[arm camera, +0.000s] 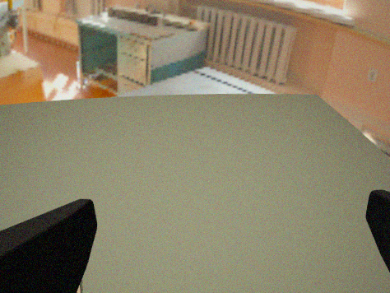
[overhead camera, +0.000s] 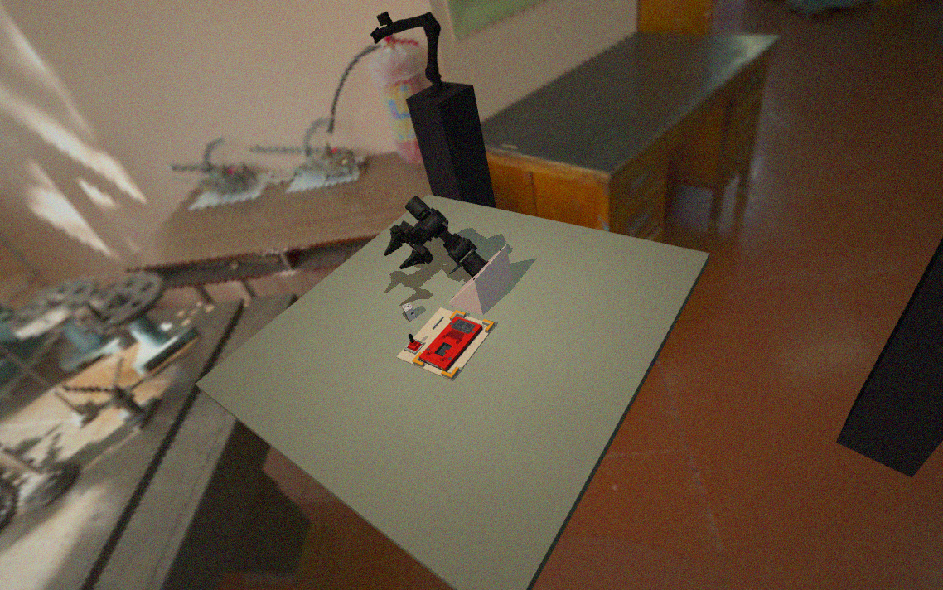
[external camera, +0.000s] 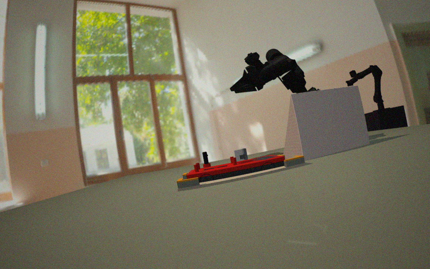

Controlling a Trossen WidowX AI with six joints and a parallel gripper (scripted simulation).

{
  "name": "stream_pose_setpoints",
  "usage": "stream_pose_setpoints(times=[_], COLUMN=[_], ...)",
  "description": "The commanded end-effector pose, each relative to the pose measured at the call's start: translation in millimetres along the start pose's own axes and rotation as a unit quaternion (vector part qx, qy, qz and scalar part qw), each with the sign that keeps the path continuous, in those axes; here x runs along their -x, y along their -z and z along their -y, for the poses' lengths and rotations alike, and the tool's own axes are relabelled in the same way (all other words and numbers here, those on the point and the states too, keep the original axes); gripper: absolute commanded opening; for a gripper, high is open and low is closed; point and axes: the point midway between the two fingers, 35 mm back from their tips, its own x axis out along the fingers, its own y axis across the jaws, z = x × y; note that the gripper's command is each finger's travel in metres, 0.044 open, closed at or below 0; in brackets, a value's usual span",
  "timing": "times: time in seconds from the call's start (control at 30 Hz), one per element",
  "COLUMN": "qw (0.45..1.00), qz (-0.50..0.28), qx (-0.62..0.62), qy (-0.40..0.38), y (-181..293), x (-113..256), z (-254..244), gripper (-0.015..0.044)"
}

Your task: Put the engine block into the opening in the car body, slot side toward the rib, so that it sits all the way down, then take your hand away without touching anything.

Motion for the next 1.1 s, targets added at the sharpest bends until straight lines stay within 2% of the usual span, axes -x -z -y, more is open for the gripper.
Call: stream_pose_setpoints(times=[0.0, 0.47, 1.07], qw=[1.0, 0.997, 0.972], qz=[-0.004, -0.064, -0.204], qx=[0.005, 0.01, 0.0], qy=[-0.007, -0.045, -0.119], y=[-7.1, -17.2, 4.1], x=[-5.4, -33.5, -66.2], z=[-2.0, -17.9, -41.9], gripper=[0.044, 0.044, 0.044])
